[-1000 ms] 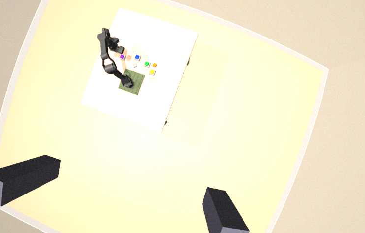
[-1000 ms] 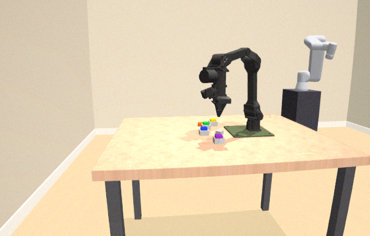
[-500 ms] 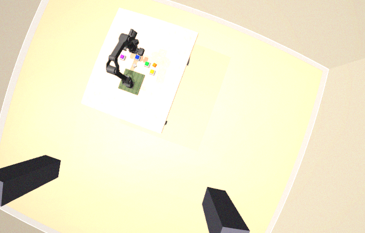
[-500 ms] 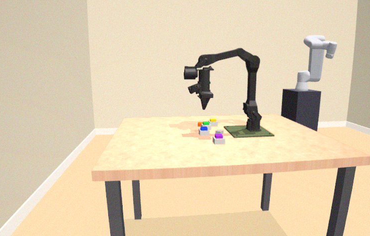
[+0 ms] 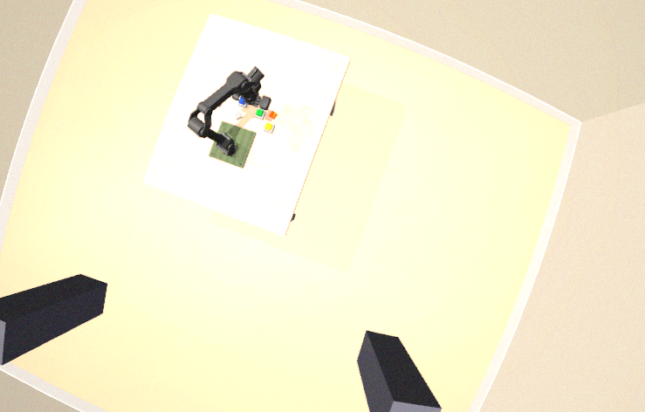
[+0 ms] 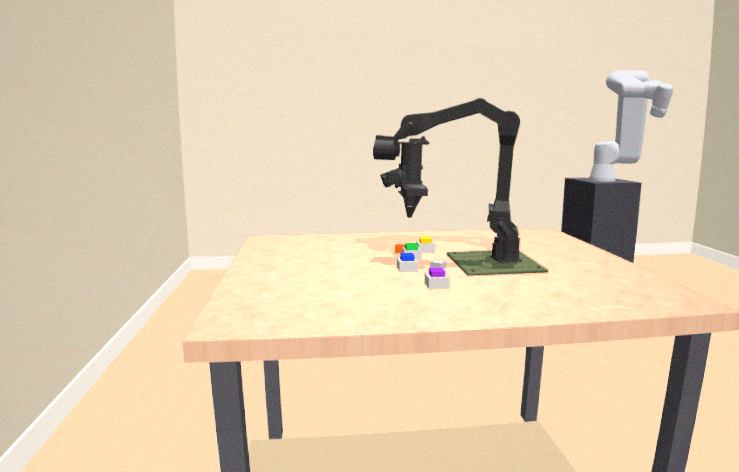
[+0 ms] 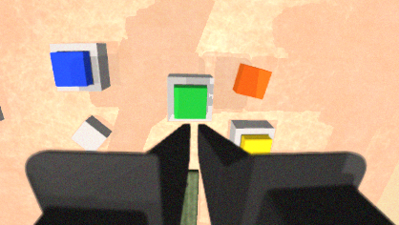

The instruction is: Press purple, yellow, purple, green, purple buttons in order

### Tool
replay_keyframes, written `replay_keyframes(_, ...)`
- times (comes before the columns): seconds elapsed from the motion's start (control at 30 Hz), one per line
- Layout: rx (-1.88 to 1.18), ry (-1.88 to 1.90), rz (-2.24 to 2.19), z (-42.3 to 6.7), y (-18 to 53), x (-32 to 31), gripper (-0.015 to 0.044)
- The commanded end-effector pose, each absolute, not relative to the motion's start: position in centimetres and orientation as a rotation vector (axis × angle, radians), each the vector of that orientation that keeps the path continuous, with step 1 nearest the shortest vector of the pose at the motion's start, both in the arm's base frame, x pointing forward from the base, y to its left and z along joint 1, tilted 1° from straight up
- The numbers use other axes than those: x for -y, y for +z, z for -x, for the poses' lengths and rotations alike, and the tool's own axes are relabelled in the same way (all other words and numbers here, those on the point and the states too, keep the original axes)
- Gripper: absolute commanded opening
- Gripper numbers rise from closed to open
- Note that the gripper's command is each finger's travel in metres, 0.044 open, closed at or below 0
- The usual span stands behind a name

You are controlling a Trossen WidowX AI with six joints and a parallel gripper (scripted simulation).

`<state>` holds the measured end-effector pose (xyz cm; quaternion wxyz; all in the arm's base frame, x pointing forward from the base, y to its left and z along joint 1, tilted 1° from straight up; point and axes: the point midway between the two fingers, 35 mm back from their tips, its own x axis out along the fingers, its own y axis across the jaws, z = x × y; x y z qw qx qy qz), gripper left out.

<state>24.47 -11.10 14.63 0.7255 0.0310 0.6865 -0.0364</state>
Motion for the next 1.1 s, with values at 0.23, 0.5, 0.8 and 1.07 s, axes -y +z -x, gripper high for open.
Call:
replay_keyframes(0.23, -1.536, -0.067, -0.074, -24.0, 9.6, 11.1, 0.002)
replay_keyframes(0.5, -1.536, -0.067, -0.074, -24.1, 8.5, 11.1, 0.002)
replay_keyframes(0.8, -1.536, -0.067, -0.074, -24.1, 7.1, 11.1, 0.002)
replay_keyframes(1.07, -1.536, -0.067, -0.074, -24.1, 6.2, 11.1, 0.002)
